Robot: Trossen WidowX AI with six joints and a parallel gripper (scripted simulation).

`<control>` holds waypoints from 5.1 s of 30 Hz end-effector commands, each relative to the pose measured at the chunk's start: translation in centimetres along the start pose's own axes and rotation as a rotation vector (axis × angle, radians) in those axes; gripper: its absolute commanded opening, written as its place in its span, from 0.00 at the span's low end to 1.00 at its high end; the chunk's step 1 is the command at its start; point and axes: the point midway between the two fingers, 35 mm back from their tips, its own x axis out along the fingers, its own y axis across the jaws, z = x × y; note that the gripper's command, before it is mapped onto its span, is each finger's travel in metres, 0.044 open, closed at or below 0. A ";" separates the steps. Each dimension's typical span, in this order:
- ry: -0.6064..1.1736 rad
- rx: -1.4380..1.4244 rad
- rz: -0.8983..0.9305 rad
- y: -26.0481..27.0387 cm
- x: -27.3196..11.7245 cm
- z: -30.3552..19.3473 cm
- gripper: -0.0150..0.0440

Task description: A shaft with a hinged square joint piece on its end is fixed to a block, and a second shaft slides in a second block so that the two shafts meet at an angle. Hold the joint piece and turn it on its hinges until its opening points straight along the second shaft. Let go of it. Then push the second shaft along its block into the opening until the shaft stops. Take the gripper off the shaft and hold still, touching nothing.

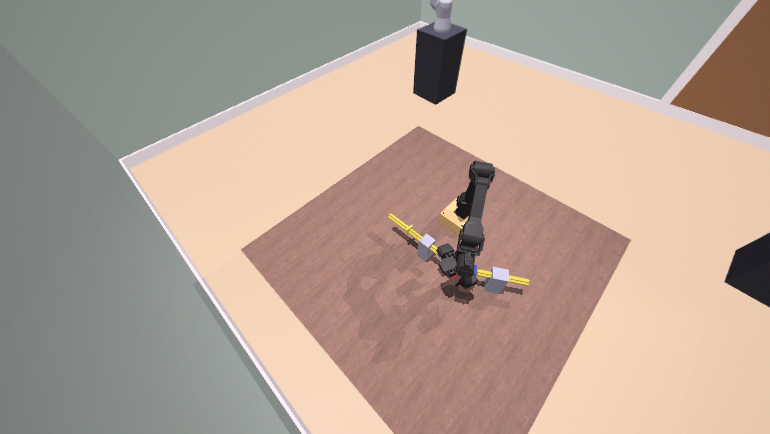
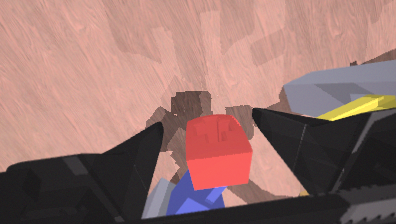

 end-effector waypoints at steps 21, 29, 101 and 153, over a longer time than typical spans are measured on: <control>0.009 -0.002 -0.013 -0.2 1.0 -0.2 0.56; 0.009 -0.002 -0.013 -0.2 1.0 -0.2 0.56; 0.009 -0.002 -0.013 -0.2 1.0 -0.2 0.56; 0.098 0.463 -0.085 -2.3 1.0 -0.6 0.25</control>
